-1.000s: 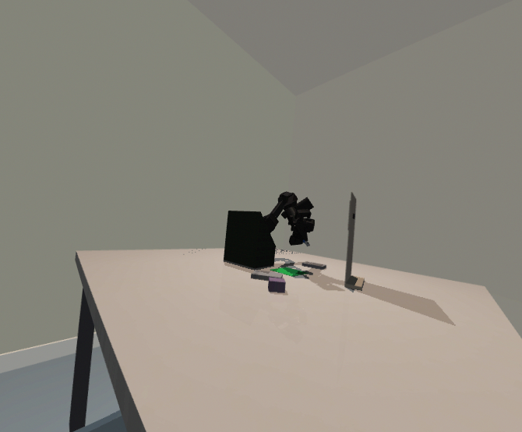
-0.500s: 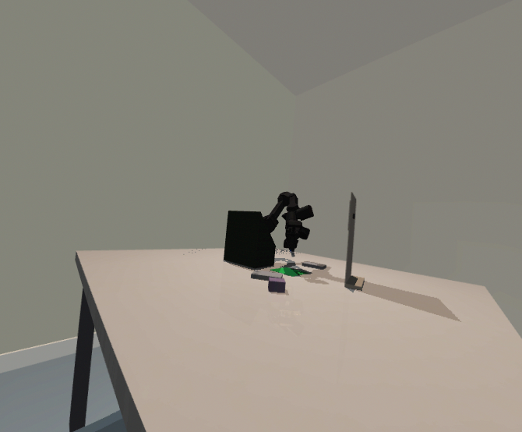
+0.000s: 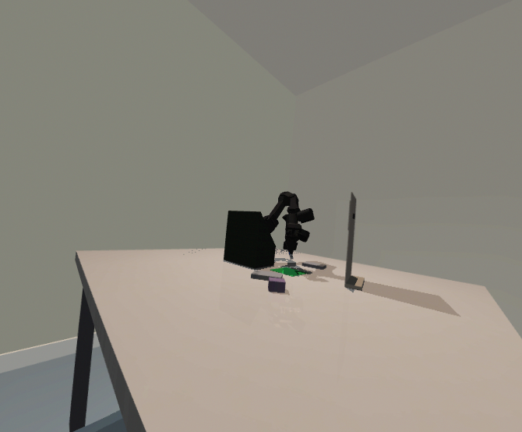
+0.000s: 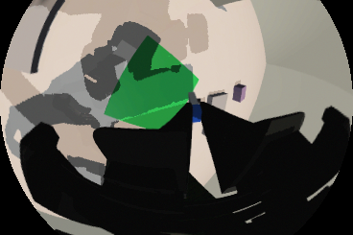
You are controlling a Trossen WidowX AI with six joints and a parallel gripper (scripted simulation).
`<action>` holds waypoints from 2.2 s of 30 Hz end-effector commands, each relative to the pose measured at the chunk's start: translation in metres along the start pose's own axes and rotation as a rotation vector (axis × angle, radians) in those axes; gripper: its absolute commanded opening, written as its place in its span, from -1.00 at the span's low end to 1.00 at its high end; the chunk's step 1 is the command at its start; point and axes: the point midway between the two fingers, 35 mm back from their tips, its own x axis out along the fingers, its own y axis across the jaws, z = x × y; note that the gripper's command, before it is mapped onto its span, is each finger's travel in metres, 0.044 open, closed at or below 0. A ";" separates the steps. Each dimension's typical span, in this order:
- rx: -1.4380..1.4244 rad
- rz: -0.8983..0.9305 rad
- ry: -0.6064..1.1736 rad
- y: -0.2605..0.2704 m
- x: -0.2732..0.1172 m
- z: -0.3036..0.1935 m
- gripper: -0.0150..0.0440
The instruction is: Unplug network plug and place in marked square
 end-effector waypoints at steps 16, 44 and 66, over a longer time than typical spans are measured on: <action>0.006 0.002 0.011 0.012 0.020 -0.001 -0.49; 0.007 0.005 0.007 0.032 0.043 -0.003 -0.49; 0.003 0.007 0.002 0.034 0.043 0.000 0.04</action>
